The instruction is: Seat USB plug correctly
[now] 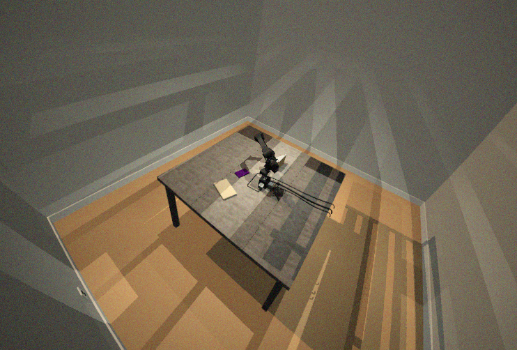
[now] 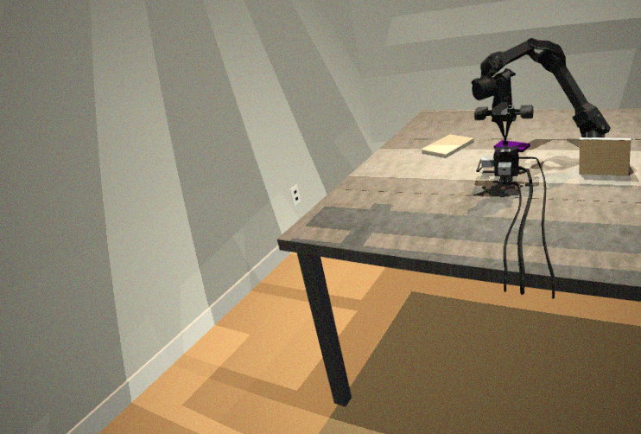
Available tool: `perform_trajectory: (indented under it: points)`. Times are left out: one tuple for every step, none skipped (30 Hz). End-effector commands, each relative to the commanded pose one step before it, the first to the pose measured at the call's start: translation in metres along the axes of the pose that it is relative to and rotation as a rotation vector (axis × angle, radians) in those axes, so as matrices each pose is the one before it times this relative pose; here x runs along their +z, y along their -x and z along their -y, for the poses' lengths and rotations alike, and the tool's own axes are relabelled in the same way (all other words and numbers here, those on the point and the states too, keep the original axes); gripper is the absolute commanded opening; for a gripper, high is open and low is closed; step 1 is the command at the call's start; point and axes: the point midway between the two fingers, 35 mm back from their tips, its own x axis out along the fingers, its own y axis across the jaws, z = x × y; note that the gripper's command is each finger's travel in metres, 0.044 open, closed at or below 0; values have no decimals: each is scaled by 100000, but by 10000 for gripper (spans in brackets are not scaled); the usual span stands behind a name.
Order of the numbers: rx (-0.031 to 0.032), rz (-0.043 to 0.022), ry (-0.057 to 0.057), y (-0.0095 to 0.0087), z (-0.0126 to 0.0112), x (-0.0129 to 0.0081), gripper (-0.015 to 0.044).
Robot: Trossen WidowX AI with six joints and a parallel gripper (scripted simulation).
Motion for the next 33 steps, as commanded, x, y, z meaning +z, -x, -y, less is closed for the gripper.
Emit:
perform_trajectory:
  points:
    - [-247, -764, 781, -166, -14, -52, 0]
    - [-1, -50, 39, -12, -1, -6, 0]
    - [-1, -50, 39, -12, -1, -6, 0]
    - [-1, -50, 39, -12, -1, -6, 0]
    - [-1, -50, 39, -12, -1, -6, 0]
    - [-1, -50, 39, -12, -1, -6, 0]
    - [-1, -50, 39, -12, -1, -6, 0]
    - [-1, -50, 39, -12, -1, -6, 0]
    - [-1, -18, 14, -12, -1, -2, 0]
    - [0, -7, 5, -12, 0, 0, 0]
    - [0, -3, 2, -12, 0, 0, 0]
    - [0, -1, 1, -12, 0, 0, 0]
    - [0, -1, 0, -12, 0, 1, 0]
    - [0, -1, 0, -12, 0, 1, 0]
    - [0, 0, 0, -12, 0, 1, 0]
    - [0, 0, 0, -12, 0, 1, 0]
    - [0, 0, 0, -12, 0, 1, 0]
    - [0, 0, 0, -12, 0, 1, 0]
    - [0, 0, 0, -12, 0, 1, 0]
    - [0, 0, 0, -12, 0, 1, 0]
    - [0, 0, 0, -12, 0, 1, 0]
    - [0, 0, 0, -12, 0, 1, 0]
    - [0, 0, 0, -12, 0, 1, 0]
    - [0, 0, 0, -12, 0, 1, 0]
    - [0, 0, 0, -12, 0, 1, 0]
    - [0, 0, 0, -12, 0, 1, 0]
    - [0, 0, 0, -12, 0, 1, 0]
    - [0, 0, 0, -12, 0, 1, 0]
    - [0, 0, 0, -12, 0, 1, 0]
    - [0, 0, 0, -12, 0, 1, 0]
    - [0, 0, 0, -12, 0, 1, 0]
    - [0, 0, 0, -12, 0, 1, 0]
    - [0, 0, 0, -12, 0, 1, 0]
